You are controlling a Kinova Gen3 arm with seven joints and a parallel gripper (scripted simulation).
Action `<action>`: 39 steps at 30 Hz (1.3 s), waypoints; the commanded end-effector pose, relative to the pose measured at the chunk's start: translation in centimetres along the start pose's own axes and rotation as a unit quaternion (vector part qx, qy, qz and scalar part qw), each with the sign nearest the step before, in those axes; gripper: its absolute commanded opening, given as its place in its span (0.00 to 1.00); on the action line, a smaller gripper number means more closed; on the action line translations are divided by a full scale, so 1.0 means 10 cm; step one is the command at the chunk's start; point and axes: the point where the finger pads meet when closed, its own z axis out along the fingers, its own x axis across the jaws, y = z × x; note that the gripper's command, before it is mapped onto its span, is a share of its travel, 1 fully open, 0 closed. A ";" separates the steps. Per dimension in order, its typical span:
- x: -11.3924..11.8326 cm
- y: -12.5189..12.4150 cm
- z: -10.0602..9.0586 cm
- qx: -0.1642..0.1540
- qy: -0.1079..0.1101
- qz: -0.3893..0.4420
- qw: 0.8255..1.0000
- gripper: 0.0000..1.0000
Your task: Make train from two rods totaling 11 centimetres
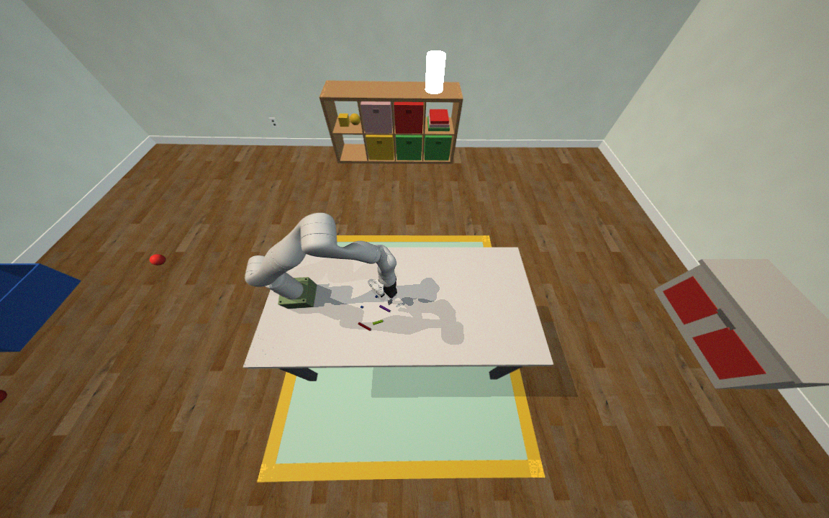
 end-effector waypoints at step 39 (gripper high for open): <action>0.01 0.01 -0.01 0.001 -0.002 -0.004 1.000 1.00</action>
